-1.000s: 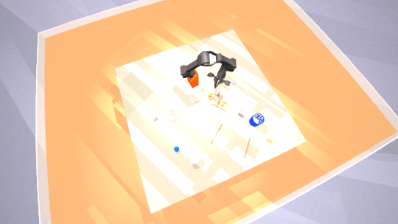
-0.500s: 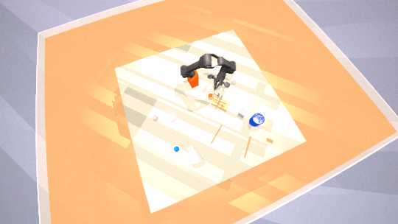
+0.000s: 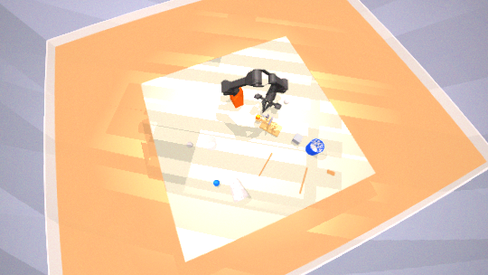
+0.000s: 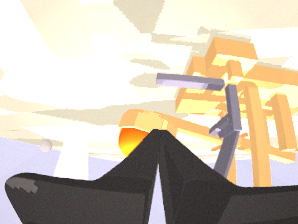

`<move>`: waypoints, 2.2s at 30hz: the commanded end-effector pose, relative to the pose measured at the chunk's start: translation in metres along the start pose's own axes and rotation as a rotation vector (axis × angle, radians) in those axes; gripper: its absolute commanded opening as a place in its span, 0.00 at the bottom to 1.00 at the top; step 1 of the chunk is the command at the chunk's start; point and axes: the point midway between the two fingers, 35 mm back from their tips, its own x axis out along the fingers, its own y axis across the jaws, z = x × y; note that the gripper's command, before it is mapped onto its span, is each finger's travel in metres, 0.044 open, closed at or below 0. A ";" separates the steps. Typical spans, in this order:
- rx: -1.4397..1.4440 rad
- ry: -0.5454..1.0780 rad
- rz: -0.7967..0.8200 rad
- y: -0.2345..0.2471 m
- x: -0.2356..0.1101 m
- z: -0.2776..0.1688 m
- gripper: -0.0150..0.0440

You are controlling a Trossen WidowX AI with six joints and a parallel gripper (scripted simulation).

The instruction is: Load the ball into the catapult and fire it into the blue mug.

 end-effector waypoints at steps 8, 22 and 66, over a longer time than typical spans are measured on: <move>-0.003 0.003 -0.001 0.001 0.014 0.013 0.25; -0.018 -0.001 -0.002 0.004 0.035 0.032 0.25; 0.541 -0.428 -0.015 -0.093 -0.096 0.006 1.00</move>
